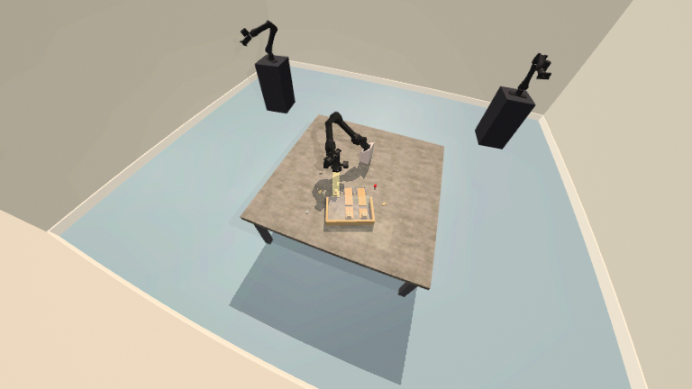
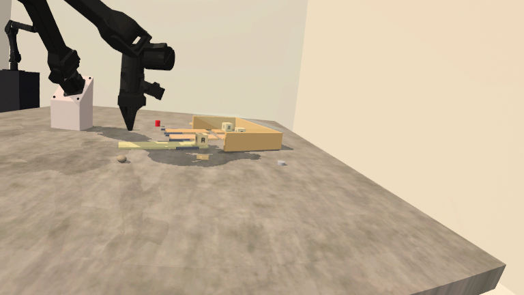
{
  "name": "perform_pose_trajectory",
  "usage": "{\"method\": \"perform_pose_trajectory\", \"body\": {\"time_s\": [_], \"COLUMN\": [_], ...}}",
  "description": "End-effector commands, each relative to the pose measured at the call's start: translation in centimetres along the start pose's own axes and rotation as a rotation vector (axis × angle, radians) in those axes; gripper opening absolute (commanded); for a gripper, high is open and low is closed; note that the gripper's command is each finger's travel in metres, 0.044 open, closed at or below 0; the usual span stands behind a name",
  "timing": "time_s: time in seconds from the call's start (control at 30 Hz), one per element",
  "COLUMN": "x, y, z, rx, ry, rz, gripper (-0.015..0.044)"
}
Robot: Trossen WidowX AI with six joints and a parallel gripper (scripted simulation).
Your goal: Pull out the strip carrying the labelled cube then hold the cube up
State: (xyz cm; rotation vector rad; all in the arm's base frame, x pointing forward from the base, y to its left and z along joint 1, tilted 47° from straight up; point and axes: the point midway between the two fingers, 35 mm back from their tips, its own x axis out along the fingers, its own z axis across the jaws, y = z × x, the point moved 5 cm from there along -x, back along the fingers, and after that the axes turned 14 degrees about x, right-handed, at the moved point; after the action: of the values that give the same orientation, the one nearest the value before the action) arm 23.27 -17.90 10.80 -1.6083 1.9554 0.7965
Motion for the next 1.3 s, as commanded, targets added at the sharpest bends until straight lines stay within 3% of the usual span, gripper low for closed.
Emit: {"method": "perform_pose_trajectory", "body": {"time_s": [0.0,0.47,1.27], "x": [-0.2,-0.5,-1.2], "y": [-1.2,-5.8,-13.5], "z": [0.3,1.7,3.6], "rx": [0.018,0.029,0.032], "ry": [0.004,0.003,0.002], "rz": [0.003,0.001,-0.002], "gripper": [0.0079,0.044,0.044]}}
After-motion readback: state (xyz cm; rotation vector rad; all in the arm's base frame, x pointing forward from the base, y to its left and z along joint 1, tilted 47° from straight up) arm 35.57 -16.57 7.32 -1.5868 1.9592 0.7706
